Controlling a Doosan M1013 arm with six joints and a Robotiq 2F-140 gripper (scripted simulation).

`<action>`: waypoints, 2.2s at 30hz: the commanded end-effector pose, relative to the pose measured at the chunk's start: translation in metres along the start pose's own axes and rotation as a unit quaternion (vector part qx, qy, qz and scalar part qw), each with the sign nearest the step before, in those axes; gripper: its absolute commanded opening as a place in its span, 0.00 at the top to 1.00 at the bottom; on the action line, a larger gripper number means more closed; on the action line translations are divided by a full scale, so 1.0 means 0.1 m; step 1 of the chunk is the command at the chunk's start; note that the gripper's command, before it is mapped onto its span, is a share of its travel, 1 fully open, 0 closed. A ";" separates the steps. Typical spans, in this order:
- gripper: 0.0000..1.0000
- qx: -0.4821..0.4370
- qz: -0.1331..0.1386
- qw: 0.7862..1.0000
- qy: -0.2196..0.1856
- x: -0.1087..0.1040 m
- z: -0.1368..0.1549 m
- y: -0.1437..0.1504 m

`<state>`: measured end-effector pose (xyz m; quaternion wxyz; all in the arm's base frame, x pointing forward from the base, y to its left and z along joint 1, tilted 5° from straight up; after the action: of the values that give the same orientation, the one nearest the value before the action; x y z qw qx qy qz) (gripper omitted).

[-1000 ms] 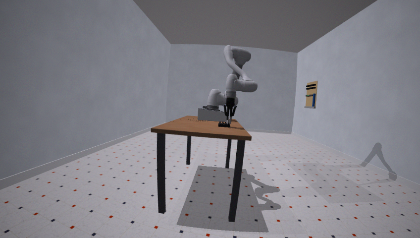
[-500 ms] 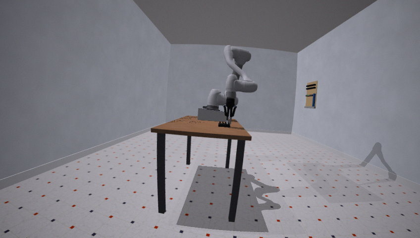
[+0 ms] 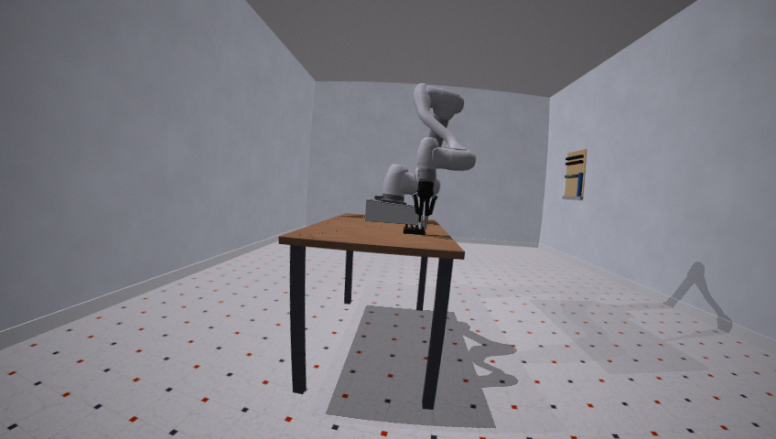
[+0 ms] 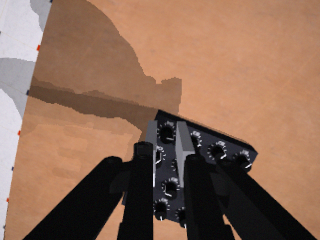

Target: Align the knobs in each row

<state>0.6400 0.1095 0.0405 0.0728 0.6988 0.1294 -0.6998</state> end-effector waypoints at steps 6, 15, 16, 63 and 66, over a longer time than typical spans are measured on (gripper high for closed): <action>0.88 0.000 0.000 1.000 0.000 0.00 0.00 0.00; 0.88 0.000 0.000 1.000 0.000 0.00 0.00 0.00; 0.88 0.000 0.000 1.000 0.000 0.00 0.00 0.00; 0.95 -0.051 0.000 0.999 0.000 0.00 0.00 0.00; 0.95 -0.068 0.000 0.998 0.000 0.00 0.00 0.00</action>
<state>0.6400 0.1096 0.0406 0.1175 0.6926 0.1734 -0.6902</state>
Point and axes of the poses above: the point where the finger pads meet when closed, its own x axis out along the fingers, its own y axis across the jaws, z = x × y, the point moved 10 cm from there along -x, back along the fingers, and after that the axes turned 4 degrees about -x, right-handed, at the moved point
